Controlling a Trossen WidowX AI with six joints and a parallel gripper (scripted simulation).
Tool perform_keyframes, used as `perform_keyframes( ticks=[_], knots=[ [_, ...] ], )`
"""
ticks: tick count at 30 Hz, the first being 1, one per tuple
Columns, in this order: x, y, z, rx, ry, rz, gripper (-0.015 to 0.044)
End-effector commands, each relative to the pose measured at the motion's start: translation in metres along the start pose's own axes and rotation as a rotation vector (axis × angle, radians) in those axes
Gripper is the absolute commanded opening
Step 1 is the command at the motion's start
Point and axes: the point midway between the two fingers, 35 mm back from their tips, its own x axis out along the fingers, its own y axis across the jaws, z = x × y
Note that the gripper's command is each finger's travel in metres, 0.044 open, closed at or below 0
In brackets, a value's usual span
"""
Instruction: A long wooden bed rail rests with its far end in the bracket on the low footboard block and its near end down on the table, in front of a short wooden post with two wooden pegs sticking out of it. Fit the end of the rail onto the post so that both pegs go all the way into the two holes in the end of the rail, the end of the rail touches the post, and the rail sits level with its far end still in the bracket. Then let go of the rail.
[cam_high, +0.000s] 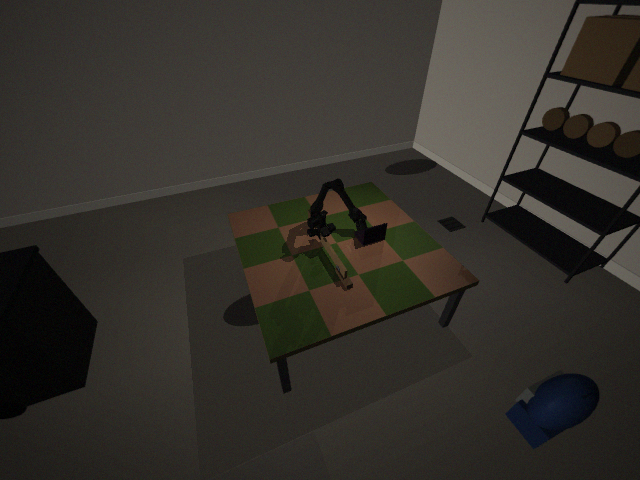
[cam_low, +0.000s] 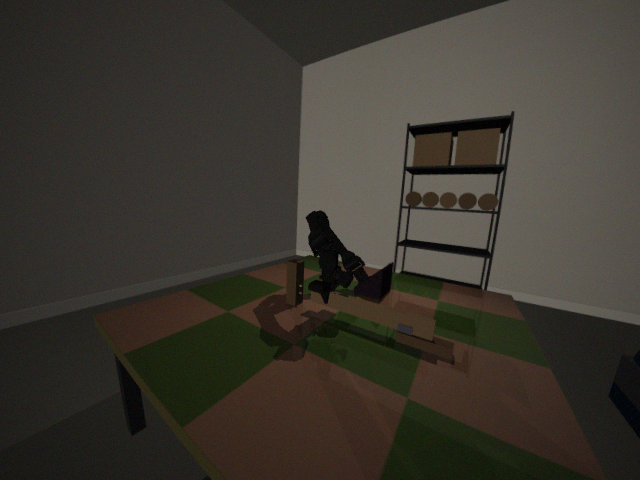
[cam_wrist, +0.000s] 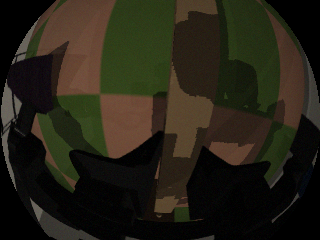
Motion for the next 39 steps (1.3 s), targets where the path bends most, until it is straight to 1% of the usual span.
perform_keyframes(
  ticks=[1, 39],
  knots=[
    [0.0, 0.0, 0.001, 0.0, -0.008, 0.002, 0.0],
    [-0.001, 0.0, -0.009, 0.0, -0.008, 0.002, 0.0]
  ],
)
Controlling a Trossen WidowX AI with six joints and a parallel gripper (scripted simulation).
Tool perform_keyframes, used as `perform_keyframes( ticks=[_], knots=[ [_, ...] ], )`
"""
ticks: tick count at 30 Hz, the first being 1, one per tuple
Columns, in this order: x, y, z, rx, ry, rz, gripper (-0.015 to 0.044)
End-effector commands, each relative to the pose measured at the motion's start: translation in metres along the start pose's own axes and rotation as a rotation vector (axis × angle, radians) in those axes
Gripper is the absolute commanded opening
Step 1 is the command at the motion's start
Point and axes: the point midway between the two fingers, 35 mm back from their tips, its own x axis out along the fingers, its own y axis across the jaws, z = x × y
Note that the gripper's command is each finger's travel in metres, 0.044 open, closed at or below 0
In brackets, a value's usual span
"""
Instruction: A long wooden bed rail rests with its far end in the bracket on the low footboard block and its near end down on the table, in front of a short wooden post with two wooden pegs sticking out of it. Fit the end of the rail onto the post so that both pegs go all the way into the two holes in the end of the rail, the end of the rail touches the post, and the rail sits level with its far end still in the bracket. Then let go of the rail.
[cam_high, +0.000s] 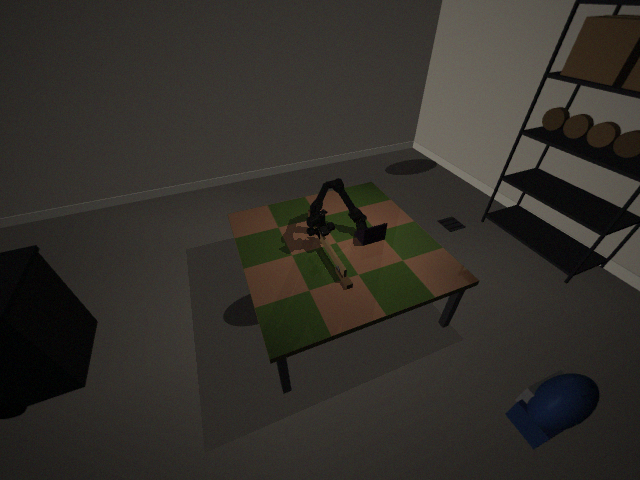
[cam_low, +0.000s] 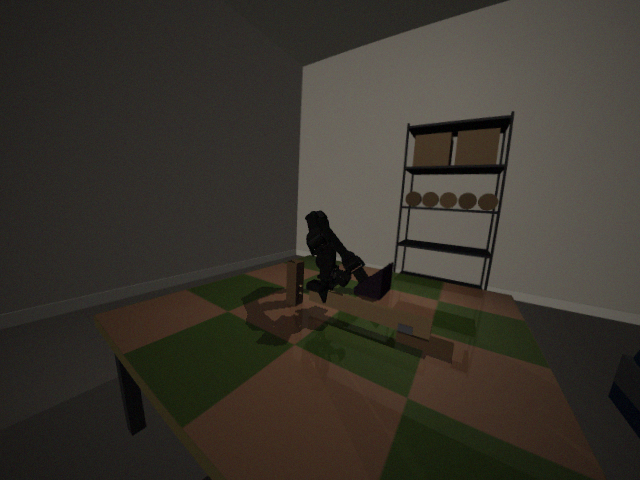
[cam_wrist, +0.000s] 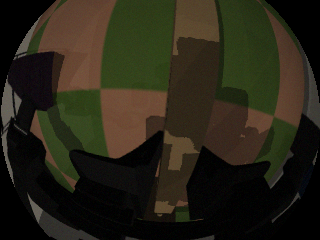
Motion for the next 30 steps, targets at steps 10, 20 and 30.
perform_keyframes(
  ticks=[10, 20, 30],
  knots=[
    [0.0008, 0.0, -0.004, -0.003, -0.002, 0.0, 0.0],
    [0.0012, 0.0, -0.0072, -0.003, -0.002, 0.0, 0.0],
    [0.0004, 0.0001, -0.0102, -0.003, -0.002, 0.0, 0.0]
  ],
)
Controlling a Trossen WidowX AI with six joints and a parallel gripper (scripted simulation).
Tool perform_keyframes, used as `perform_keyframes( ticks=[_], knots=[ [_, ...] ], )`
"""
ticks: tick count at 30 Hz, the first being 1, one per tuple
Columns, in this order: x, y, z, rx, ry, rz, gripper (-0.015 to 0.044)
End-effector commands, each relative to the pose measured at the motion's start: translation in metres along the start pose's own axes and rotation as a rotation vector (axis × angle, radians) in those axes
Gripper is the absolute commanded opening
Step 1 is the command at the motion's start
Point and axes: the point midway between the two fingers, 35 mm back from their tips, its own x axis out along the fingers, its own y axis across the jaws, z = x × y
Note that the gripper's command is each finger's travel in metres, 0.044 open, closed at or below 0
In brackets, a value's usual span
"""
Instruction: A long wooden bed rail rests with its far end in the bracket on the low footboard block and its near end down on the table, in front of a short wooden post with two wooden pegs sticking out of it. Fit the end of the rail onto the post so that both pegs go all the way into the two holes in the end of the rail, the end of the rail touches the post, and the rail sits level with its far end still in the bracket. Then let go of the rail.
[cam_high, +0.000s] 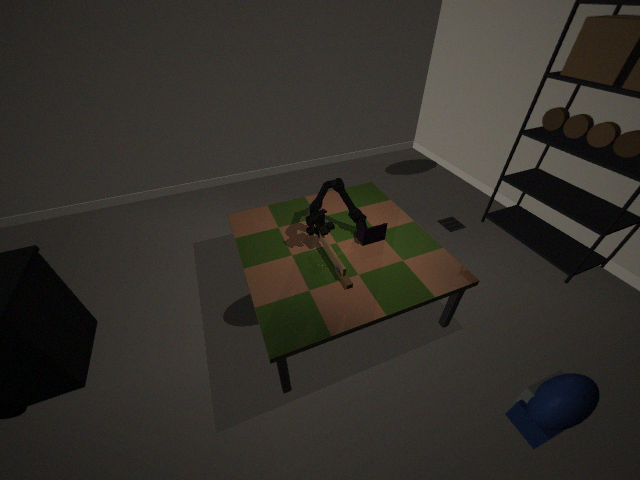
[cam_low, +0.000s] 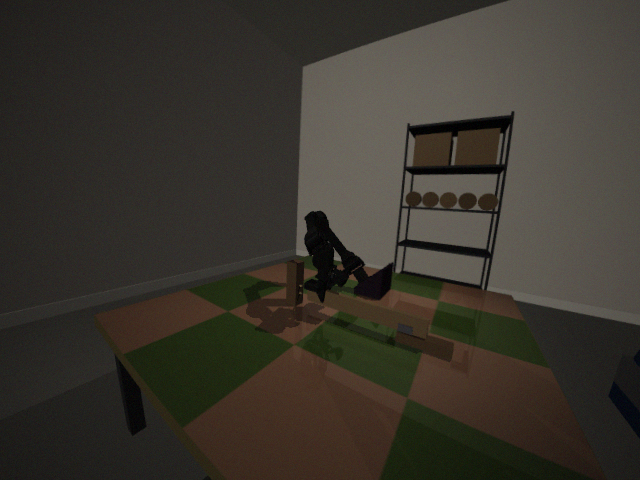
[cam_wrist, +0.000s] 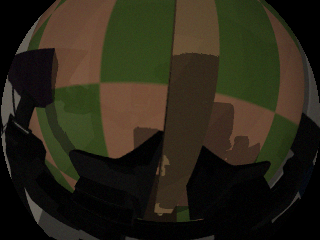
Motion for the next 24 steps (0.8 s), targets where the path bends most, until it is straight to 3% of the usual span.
perform_keyframes(
  ticks=[1, 24],
  knots=[
    [-0.0007, 0.0003, -0.0015, -0.004, 0.0, 0.001, 0.0],
    [-0.0007, 0.0003, -0.0088, -0.004, 0.0, 0.001, 0.0]
  ],
)
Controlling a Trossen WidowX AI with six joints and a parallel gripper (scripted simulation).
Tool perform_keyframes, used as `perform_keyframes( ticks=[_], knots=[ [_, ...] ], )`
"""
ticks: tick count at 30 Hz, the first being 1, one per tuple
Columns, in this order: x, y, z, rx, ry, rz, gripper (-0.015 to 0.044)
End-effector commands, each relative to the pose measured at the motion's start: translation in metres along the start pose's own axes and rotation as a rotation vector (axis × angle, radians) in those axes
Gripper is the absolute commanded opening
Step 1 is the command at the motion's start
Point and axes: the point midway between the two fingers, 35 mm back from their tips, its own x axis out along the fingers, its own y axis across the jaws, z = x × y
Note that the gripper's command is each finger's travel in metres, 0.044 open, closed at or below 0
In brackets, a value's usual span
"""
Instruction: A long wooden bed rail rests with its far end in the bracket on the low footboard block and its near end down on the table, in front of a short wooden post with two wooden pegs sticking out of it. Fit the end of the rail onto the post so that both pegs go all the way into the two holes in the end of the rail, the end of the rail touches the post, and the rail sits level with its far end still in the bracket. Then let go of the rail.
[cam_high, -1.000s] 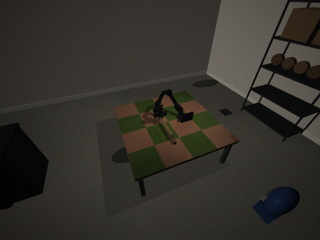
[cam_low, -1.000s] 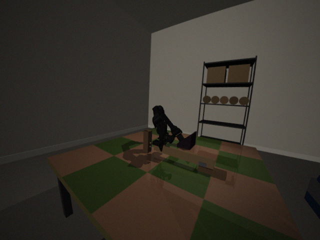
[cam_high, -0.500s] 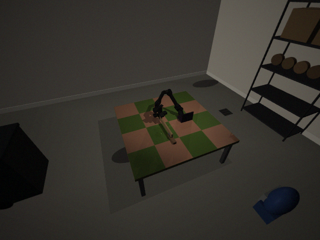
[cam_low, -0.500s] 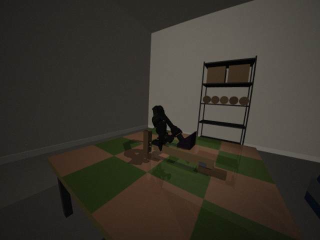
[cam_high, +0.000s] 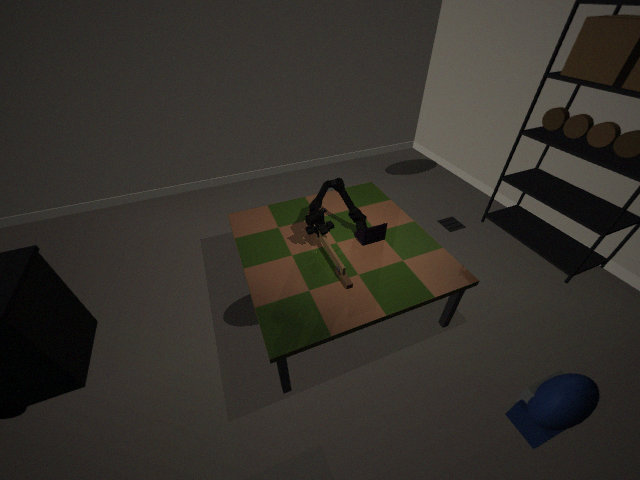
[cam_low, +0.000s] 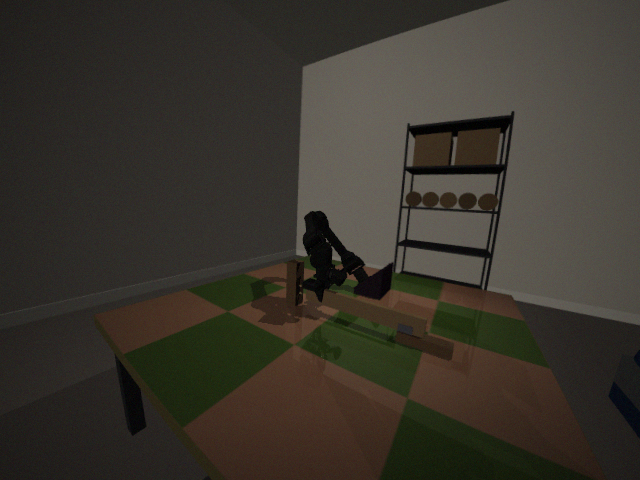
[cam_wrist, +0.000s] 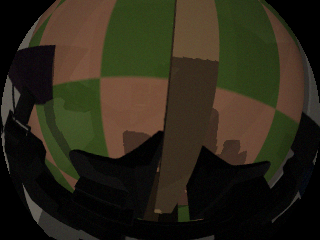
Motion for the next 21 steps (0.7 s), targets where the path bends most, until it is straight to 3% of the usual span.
perform_keyframes(
  ticks=[1, 21],
  knots=[
    [0.0001, 0.0001, -0.0013, -0.004, -0.001, 0.0, 0.0],
    [0.0004, 0.0001, -0.0076, -0.004, 0.0, 0.0, 0.0]
  ],
)
